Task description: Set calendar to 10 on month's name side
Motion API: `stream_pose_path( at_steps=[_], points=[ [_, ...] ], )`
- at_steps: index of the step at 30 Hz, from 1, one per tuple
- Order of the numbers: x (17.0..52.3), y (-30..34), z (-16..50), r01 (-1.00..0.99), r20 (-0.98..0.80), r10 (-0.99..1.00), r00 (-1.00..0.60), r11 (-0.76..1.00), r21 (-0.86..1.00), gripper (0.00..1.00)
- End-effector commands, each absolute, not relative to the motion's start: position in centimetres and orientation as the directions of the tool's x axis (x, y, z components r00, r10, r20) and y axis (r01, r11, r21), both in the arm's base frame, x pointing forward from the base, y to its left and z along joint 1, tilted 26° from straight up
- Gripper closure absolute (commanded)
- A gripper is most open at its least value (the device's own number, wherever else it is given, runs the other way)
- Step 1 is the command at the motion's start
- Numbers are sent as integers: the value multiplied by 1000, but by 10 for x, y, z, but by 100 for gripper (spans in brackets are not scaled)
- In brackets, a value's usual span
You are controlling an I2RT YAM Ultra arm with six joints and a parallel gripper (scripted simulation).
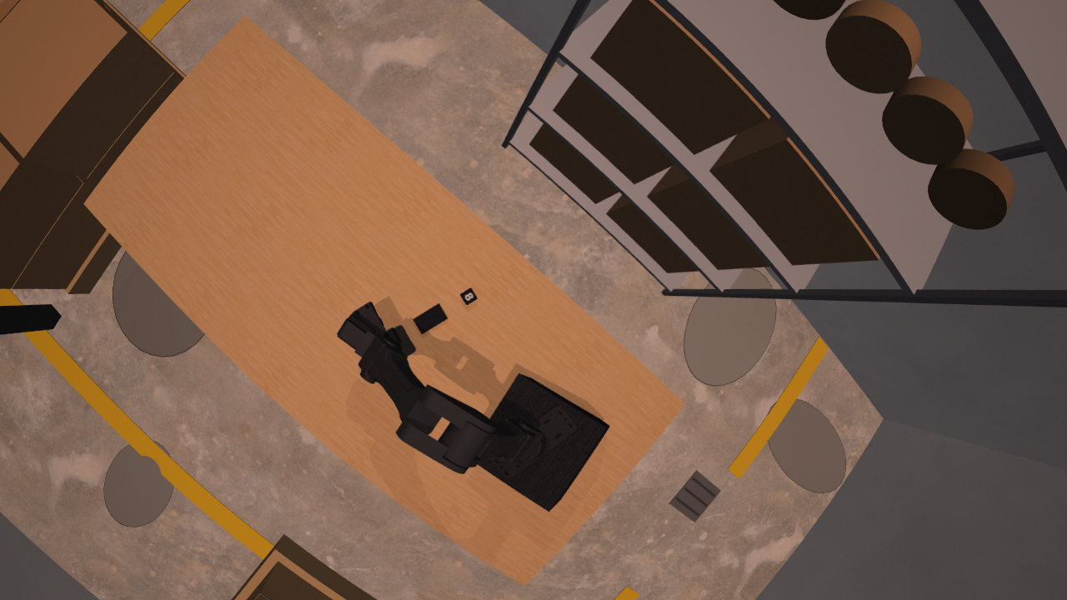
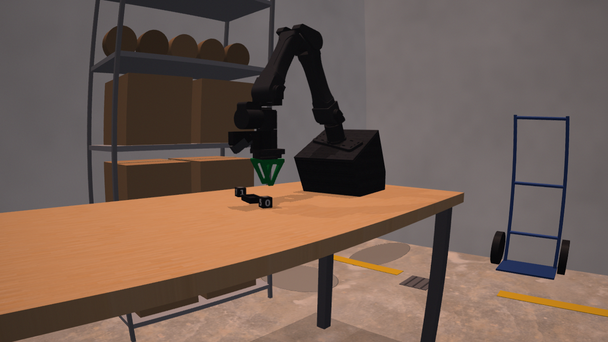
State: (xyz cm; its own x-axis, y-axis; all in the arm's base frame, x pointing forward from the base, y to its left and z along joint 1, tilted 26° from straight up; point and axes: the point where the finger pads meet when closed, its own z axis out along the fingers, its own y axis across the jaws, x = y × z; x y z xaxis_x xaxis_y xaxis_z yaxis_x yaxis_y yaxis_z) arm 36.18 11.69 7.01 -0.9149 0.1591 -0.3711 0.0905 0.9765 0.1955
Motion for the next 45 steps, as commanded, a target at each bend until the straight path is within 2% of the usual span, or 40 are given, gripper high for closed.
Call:
stream_pose_path(
  at_steps=[1,45],
  points=[
    [370,118,73,86,-403,164,-901,975,204,55],
    [380,122,54,86,-402,164,-901,975,204,55]
  ],
)
